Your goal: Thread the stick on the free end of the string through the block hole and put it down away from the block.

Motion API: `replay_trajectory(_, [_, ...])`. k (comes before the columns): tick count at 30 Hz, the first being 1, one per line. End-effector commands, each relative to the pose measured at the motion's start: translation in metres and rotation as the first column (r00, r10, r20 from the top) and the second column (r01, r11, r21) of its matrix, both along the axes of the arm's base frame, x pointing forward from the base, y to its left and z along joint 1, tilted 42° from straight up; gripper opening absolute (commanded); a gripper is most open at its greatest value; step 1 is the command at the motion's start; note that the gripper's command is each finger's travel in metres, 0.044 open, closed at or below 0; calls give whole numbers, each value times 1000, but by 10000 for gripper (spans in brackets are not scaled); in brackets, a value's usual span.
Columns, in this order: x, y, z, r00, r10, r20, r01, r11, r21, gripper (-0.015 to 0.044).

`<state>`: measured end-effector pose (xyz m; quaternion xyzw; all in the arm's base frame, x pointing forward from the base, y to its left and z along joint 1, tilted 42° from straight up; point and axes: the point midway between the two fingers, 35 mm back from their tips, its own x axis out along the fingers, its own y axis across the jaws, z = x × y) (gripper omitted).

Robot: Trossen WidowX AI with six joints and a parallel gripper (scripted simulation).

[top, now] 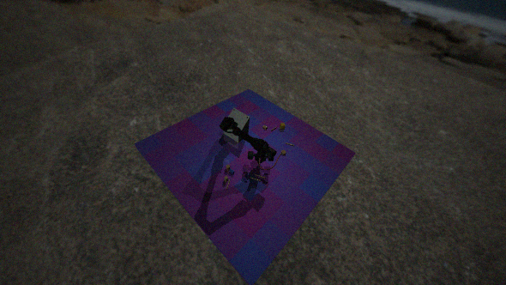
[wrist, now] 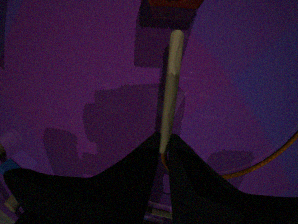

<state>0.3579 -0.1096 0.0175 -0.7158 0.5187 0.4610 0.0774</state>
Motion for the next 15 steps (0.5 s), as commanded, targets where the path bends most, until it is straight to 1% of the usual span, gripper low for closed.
replay_trajectory(1, [-4, 3, -1, 1000, -1, 4, 1, 1000, -3, 0])
replay_trajectory(15, [-13, 10, -8, 1000, 0, 5, 0, 1000, -6, 0])
